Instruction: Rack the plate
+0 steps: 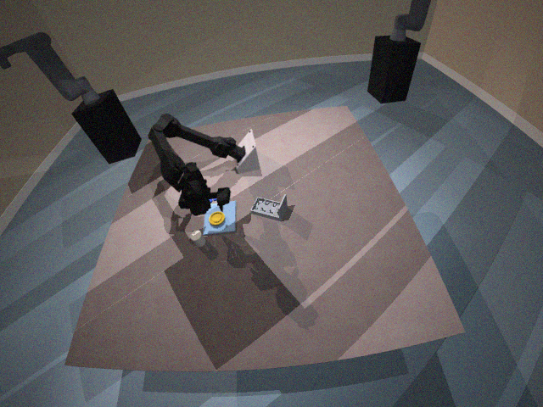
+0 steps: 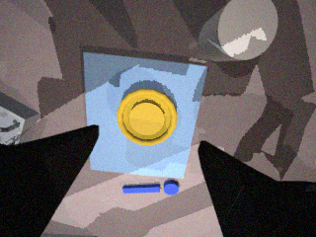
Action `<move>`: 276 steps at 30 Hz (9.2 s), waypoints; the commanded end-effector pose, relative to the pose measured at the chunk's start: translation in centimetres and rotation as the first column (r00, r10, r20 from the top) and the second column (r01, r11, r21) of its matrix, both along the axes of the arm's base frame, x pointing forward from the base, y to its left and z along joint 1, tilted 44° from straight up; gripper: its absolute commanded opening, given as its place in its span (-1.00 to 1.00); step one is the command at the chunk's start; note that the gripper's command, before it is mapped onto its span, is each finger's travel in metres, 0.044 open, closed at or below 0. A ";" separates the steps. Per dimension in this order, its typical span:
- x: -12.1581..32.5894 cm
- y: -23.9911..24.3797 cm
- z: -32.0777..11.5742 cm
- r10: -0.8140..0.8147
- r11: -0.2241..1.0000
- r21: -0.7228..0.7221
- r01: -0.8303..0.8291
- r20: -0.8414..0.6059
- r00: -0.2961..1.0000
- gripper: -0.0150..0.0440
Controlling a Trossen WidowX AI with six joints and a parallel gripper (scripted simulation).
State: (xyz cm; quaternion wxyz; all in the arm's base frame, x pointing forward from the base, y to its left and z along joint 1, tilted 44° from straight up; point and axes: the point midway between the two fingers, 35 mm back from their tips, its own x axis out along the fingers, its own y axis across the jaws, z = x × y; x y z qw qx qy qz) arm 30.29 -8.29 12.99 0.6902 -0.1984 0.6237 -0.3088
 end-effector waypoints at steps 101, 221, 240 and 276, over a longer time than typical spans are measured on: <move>1.1 7.5 6.1 0.176 0.984 -0.008 -0.177 -0.061 0.982 -0.49; -4.4 9.6 -12.7 0.728 0.079 0.567 -0.820 0.529 0.436 -0.49; -5.1 7.8 -11.6 0.811 -0.165 0.085 -0.983 0.579 -0.086 -0.49; -3.4 9.4 -13.1 0.817 -0.169 0.064 -0.983 0.568 -0.104 -0.49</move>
